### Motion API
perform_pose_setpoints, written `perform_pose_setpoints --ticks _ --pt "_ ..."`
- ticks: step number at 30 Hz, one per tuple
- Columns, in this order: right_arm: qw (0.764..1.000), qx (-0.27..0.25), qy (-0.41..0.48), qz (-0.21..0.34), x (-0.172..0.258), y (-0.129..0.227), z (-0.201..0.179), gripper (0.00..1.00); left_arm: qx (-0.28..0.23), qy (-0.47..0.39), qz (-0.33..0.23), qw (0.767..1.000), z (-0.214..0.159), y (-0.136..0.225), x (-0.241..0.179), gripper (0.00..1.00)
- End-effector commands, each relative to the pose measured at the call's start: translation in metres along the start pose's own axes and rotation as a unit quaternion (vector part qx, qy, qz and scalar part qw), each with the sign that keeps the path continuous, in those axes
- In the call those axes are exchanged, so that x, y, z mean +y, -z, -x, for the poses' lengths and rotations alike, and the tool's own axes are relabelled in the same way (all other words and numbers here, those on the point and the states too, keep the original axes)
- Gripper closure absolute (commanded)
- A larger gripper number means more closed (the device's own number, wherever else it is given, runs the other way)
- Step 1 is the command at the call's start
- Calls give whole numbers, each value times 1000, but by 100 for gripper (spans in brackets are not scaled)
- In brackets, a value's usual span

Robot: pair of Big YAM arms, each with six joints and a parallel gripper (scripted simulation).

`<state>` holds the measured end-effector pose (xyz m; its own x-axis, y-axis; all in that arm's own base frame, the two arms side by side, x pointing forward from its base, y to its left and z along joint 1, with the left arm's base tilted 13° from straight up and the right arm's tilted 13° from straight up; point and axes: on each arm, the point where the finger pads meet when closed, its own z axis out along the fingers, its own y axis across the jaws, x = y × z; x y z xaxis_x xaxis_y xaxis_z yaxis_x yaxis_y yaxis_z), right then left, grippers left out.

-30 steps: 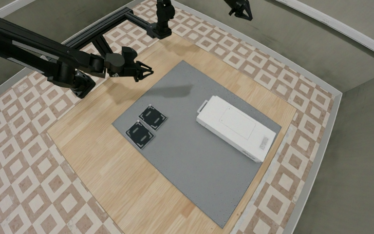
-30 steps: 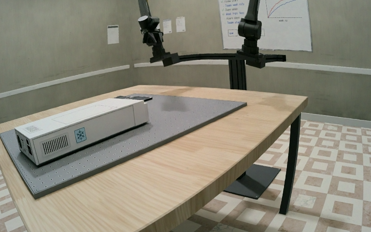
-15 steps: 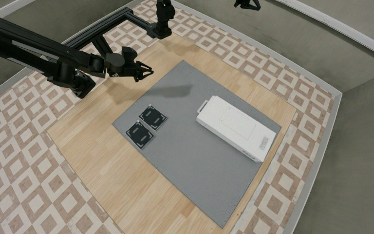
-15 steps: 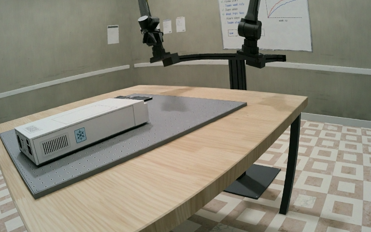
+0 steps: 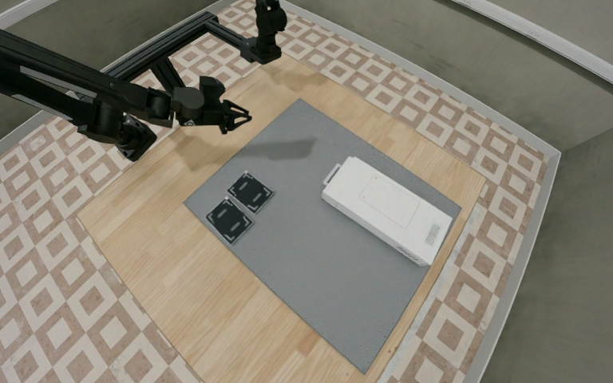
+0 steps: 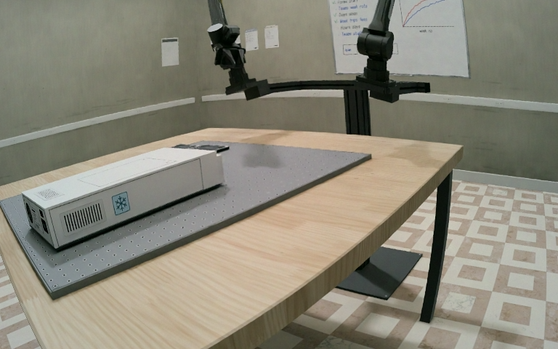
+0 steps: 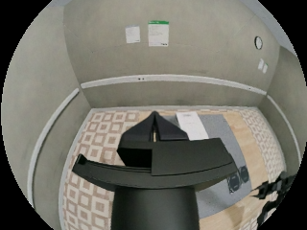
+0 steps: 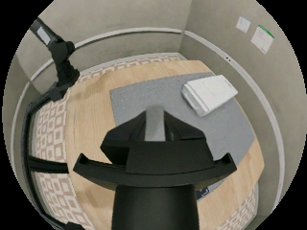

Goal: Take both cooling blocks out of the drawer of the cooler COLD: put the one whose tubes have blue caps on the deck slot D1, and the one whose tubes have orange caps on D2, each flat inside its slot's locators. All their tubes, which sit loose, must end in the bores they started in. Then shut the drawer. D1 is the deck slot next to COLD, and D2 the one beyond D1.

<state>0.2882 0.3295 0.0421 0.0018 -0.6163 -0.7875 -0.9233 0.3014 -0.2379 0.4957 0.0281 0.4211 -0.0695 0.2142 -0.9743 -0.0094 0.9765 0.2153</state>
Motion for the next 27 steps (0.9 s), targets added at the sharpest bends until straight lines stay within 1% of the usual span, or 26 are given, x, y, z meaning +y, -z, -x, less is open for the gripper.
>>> perform_pose_setpoints --ticks 1,2,3,4,6,7,8,9,11,12,13,14,16,19,22,24,25,27 --pt "1000 -17 5 -7 -8 -3 16 72 -34 1 -2 999 66 -3 2 100" --pt "1000 -17 5 -7 -8 -3 16 72 -65 5 -4 998 70 -5 1 100" --pt "1000 -17 5 -7 -8 -3 16 72 -81 7 -6 997 75 -4 0 100" --pt "1000 -17 5 -7 -8 -3 16 72 -65 10 -14 998 76 -3 -1 100" --pt "1000 -17 5 -7 -8 -3 16 72 -98 13 -18 995 77 1 -3 100" --pt "1000 -17 5 -7 -8 -3 16 72 -100 13 -18 995 78 3 -5 100" --pt "1000 -17 5 -7 -8 -3 16 72 -114 13 -15 993 79 7 -6 100" --pt "1000 -17 5 -7 -8 -3 16 72 -114 13 -15 993 81 11 -7 100" --pt "1000 -17 5 -7 -8 -3 16 72 -146 12 -5 989 97 18 -6 100" --pt "1000 -17 5 -7 -8 -3 16 72 -146 12 -5 989 106 21 -5 100" --pt "1000 -17 5 -7 -8 -3 16 72 -132 13 -8 991 114 25 -4 100" --pt "1000 -17 5 -7 -8 -3 16 72 -132 10 -8 991 122 28 -4 100" --pt "1000 -17 5 -7 -8 -3 16 72 -132 10 -8 991 122 28 -4 100" --pt "1000 -17 5 -7 -8 -3 16 72 -132 3 -7 991 144 39 -2 100" --pt "1000 -17 5 -7 -8 -3 16 72 -132 3 -7 991 158 46 -3 100" --pt "1000 -17 5 -7 -8 -3 16 72 -132 3 -7 991 160 47 -3 100" --pt "1000 -17 5 -7 -8 -3 16 72 -122 3 -9 992 158 44 -4 100" --pt "1000 -17 5 -7 -8 -3 16 72 -118 5 -10 993 153 38 -5 100"
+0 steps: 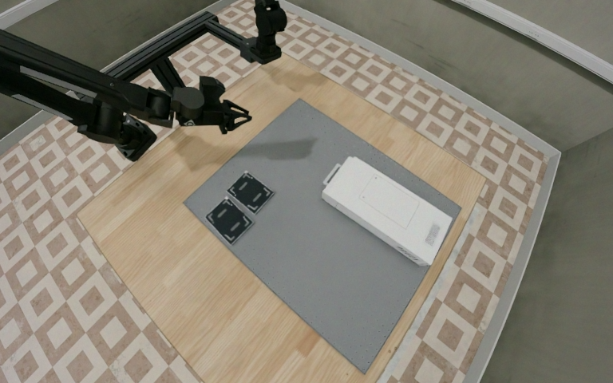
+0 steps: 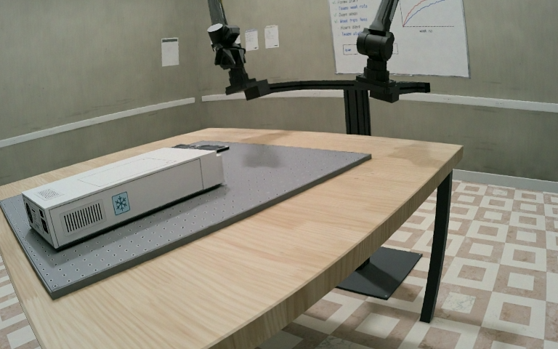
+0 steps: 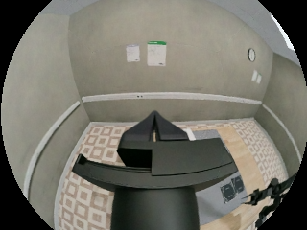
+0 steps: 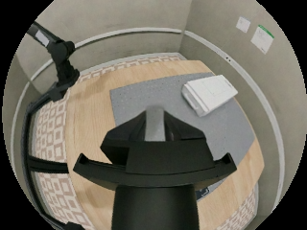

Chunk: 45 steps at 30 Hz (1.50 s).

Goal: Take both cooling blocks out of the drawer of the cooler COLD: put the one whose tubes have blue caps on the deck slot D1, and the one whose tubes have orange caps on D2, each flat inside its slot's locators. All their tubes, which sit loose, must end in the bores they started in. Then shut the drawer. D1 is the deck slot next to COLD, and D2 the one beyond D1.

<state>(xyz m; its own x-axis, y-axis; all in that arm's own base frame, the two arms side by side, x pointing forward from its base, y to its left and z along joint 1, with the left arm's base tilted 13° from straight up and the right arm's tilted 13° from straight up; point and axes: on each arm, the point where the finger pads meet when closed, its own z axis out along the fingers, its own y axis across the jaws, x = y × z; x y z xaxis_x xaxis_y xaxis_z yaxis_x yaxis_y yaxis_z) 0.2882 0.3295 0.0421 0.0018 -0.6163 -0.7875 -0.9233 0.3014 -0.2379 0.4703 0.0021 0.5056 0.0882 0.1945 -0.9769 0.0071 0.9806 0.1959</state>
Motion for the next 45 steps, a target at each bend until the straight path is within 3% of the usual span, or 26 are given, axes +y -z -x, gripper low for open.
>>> perform_pose_setpoints --ticks 1,4,7,9,12,14,21,31,33,34,36,41,43,45 --pt "1000 -17 5 -7 -8 -3 16 72 -39 -5 -2 999 64 -7 0 100" --pt "1000 -17 5 -7 -8 -3 16 72 -81 8 -9 997 72 -3 -2 100" --pt "1000 -17 5 -7 -8 -3 16 72 -70 11 -16 997 73 -1 -3 100" --pt "1000 -17 5 -7 -8 -3 16 72 -110 15 -16 994 74 4 -5 100" --pt "1000 -17 5 -7 -8 -3 16 72 -118 16 -18 993 79 18 -8 100" --pt "1000 -17 5 -7 -8 -3 16 72 -150 15 -9 989 96 23 -7 100" --pt "1000 -17 5 -7 -8 -3 16 72 -136 7 -9 991 151 44 -3 100" --pt "1000 -17 5 -7 -8 -3 16 72 -123 8 -12 992 153 38 -6 100" --pt "1000 -17 5 -7 -8 -3 16 72 -169 24 -18 985 167 46 -6 100" --pt "1000 -17 5 -7 -8 -3 16 72 -155 28 -26 987 168 48 -7 100" --pt "1000 -17 5 -7 -8 -3 16 72 -194 33 -25 980 168 53 -8 100" --pt "1000 -17 5 -7 -8 -3 16 72 -199 35 -26 979 170 64 -10 100" --pt "1000 -17 5 -7 -8 -3 16 72 -230 35 -21 972 185 73 -8 100" --pt "1000 -17 5 -7 -8 -3 16 72 -216 28 -21 976 200 82 -7 100"
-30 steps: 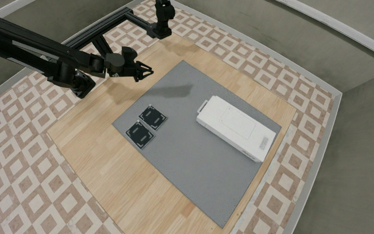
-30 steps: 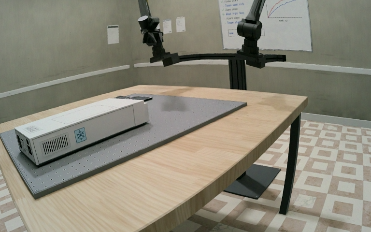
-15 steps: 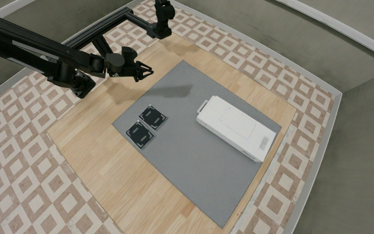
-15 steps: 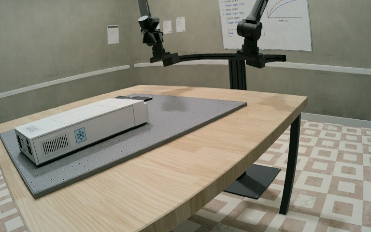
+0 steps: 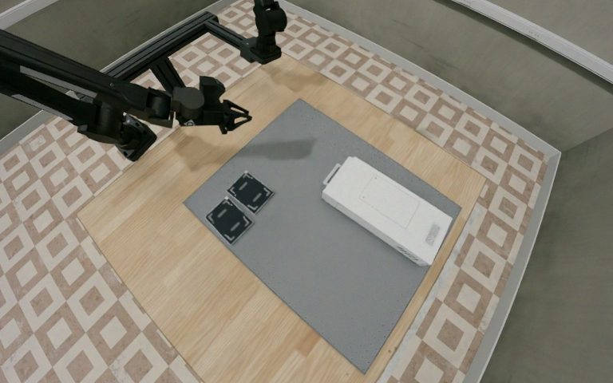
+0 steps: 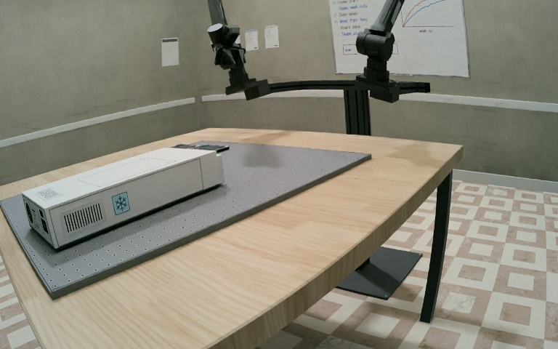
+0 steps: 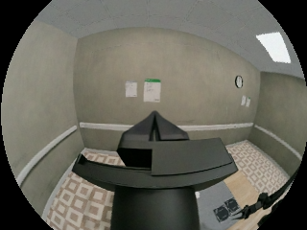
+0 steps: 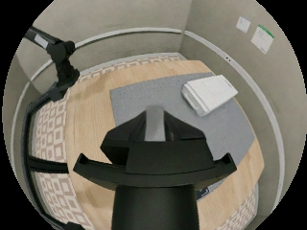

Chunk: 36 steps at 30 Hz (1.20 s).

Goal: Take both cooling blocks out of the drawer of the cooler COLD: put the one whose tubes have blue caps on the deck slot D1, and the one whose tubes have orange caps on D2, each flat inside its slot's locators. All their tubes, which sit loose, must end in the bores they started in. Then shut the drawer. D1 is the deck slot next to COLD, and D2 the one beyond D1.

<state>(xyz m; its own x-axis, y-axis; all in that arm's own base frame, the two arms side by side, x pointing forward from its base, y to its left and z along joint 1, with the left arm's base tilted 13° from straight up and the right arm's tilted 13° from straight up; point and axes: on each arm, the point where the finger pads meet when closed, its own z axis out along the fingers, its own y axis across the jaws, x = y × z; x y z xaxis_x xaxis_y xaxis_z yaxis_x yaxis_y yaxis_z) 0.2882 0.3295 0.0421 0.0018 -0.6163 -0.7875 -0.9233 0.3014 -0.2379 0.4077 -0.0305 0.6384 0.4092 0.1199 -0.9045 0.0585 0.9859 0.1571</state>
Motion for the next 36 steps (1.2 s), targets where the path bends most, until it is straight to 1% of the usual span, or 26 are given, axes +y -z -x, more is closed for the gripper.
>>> perform_pose_setpoints --ticks 1,3,8,12,14,15,16,17,19,22,23,24,27,29,31,36 --pt "1000 -17 5 -7 -8 -3 16 72 -50 -1 -2 999 74 12 -4 100" --pt "1000 -17 5 -7 -8 -3 16 72 -50 -1 -2 999 91 16 -3 100" --pt "1000 -17 5 -7 -8 -3 16 72 -49 0 -2 999 114 24 -4 100" --pt "1000 -17 5 -7 -8 -3 16 72 -47 0 -2 999 113 23 -5 100" --pt "1000 -17 5 -7 -8 -3 16 72 -37 0 -4 999 107 18 -6 100" --pt "1000 -17 5 -7 -8 -3 16 72 -67 13 -5 998 114 18 -6 100" --pt "1000 -17 5 -7 -8 -3 16 72 -83 19 -10 996 119 20 -6 100" --pt "1000 -17 5 -7 -8 -3 16 72 -68 24 -16 997 120 22 -7 100" --pt "1000 -17 5 -7 -8 -3 16 72 -99 32 -18 994 121 26 -8 100" --pt "1000 -17 5 -7 -8 -3 16 72 -114 33 -19 993 124 36 -10 100" --pt "1000 -17 5 -7 -8 -3 16 72 -121 33 -15 992 131 41 -9 100" --pt "1000 -17 5 -7 -8 -3 16 72 -143 33 -12 989 140 44 -8 100" --pt "1000 -17 5 -7 -8 -3 16 72 -130 24 -12 991 165 52 -6 100" --pt "1000 -17 5 -7 -8 -3 16 72 -130 24 -12 991 165 52 -6 100" --pt "1000 -17 5 -7 -8 -3 16 72 -129 23 -12 991 180 59 -4 100" --pt "1000 -17 5 -7 -8 -3 16 72 -128 24 -12 991 201 70 -4 100"
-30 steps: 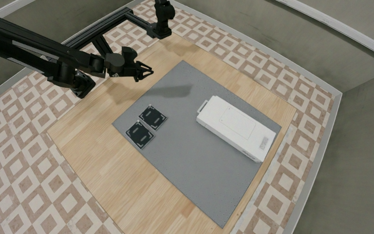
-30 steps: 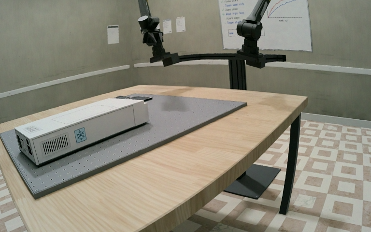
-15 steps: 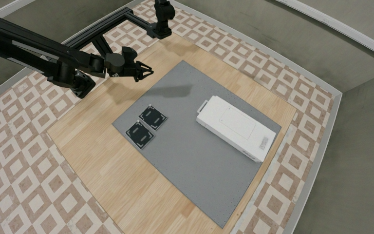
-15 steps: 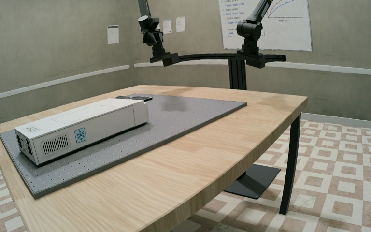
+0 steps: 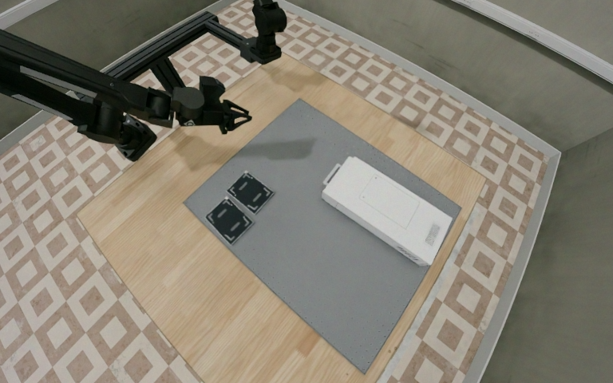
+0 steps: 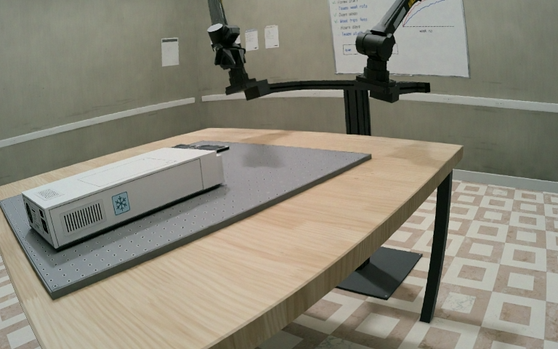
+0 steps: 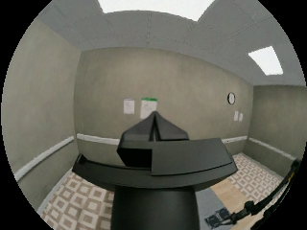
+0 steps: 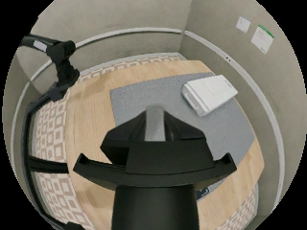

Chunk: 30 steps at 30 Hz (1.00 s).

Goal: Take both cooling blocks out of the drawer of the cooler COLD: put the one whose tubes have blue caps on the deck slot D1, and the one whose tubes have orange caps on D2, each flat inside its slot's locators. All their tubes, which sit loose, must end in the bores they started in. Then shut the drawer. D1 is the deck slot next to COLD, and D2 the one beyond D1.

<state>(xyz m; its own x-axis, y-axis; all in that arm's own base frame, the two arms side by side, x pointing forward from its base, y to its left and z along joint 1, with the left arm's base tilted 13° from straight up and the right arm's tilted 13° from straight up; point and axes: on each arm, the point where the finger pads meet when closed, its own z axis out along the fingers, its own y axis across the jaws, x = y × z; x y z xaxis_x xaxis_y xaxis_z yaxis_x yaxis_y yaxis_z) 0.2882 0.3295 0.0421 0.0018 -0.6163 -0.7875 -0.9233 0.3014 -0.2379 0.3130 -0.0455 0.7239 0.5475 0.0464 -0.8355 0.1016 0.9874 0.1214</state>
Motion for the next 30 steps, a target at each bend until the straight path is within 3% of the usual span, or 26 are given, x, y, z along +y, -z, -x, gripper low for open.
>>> perform_pose_setpoints --ticks 1,6,8,11,13,18,22,30 --pt "1000 -17 5 -7 -8 -3 16 72 -46 -2 -3 999 88 7 -1 100" --pt "1000 -17 5 -7 -8 -3 16 72 -36 -2 -4 999 77 -2 -3 100" --pt "1000 -17 5 -7 -8 -3 16 72 -81 18 -10 996 93 3 -3 100" --pt "1000 -17 5 -7 -8 -3 16 72 -70 24 -16 997 93 5 -4 100" --pt "1000 -17 5 -7 -8 -3 16 72 -107 28 -13 994 95 11 -4 100" --pt "1000 -17 5 -7 -8 -3 16 72 -137 33 -13 990 112 25 -4 100" --pt "1000 -17 5 -7 -8 -3 16 72 -124 23 -12 992 146 36 0 100" --pt "1000 -17 5 -7 -8 -3 16 72 -119 24 -12 993 169 47 1 100"
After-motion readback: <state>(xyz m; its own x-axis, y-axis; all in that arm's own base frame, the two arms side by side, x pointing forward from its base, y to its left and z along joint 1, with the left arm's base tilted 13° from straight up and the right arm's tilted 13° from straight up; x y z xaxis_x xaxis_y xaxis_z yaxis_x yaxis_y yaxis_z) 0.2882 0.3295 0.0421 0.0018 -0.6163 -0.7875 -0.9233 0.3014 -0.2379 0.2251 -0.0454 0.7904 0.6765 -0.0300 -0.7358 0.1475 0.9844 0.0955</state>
